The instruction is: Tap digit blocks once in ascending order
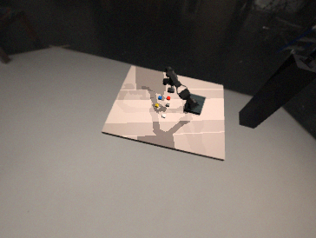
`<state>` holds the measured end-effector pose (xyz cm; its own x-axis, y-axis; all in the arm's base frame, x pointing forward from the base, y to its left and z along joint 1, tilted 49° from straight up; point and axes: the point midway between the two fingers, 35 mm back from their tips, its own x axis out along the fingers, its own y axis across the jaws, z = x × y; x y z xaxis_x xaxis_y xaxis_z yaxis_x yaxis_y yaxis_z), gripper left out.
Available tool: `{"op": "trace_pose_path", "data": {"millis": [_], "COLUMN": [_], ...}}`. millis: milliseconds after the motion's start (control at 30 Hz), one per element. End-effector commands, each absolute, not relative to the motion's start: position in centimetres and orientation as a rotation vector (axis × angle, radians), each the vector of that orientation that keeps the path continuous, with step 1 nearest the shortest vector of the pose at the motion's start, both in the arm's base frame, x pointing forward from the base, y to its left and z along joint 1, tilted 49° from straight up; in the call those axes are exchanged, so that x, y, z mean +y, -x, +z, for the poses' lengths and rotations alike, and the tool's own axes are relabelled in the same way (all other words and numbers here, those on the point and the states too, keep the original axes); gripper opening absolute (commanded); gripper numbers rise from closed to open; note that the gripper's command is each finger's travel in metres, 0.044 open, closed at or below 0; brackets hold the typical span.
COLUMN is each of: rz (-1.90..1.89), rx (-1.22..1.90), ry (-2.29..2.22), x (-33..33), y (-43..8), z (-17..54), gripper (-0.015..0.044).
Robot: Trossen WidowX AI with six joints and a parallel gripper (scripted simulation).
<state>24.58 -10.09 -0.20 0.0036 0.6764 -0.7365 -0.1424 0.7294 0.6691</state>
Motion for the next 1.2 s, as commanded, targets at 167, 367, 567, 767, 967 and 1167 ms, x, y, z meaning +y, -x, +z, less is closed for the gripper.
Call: {"op": "trace_pose_path", "data": {"millis": [167, 367, 567, 767, 967, 1167], "rz": [0.692, 0.692, 0.692, 0.687, 0.686, 0.694], "rx": [1.440, 1.440, 1.440, 1.443, 1.445, 1.441], "ry": [-0.613, -0.613, -0.613, -0.615, -0.620, -0.617], "x": [-9.1, -9.1, -9.1, -8.5, -4.7, -4.0], "y": [-23.6, -23.6, -23.6, -23.5, -22.9, -22.7], "z": [0.3, 0.3, 0.3, 1.0, 5.2, 5.9], "gripper": [0.0400, 0.0400, 0.0400, 0.0400, 0.0400, 0.0400]}}
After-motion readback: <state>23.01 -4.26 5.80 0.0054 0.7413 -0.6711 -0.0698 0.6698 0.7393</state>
